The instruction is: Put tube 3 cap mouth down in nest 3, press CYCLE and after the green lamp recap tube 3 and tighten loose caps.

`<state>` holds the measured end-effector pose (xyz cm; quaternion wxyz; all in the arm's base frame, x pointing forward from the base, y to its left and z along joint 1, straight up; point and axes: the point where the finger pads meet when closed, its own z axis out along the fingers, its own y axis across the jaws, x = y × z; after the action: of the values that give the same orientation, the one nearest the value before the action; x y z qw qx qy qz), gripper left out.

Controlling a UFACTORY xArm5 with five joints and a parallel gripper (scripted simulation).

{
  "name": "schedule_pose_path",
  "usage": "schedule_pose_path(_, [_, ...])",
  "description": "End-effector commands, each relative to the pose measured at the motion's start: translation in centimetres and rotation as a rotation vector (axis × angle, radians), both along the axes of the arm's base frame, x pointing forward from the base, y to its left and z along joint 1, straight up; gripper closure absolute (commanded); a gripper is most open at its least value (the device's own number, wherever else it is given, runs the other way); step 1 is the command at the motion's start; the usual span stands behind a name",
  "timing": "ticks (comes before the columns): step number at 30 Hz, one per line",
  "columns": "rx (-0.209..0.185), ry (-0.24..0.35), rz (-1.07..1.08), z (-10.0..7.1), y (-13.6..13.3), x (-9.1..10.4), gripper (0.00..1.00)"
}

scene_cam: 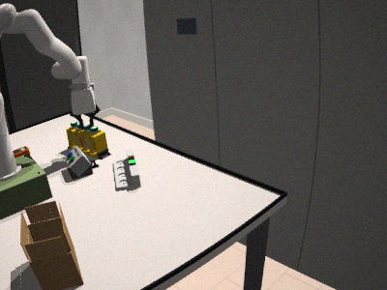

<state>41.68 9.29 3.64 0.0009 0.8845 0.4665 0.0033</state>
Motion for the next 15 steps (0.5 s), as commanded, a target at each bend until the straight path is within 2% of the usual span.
schedule_pose_path(1, [-0.003,-0.003,-0.016,0.06,0.02,0.09,0.54])
schedule_pose_path(13, [-0.003,-0.003,-0.016,0.06,0.02,0.09,0.54])
schedule_pose_path(15, [-0.004,-0.003,0.151,0.11,0.02,0.09,0.54])
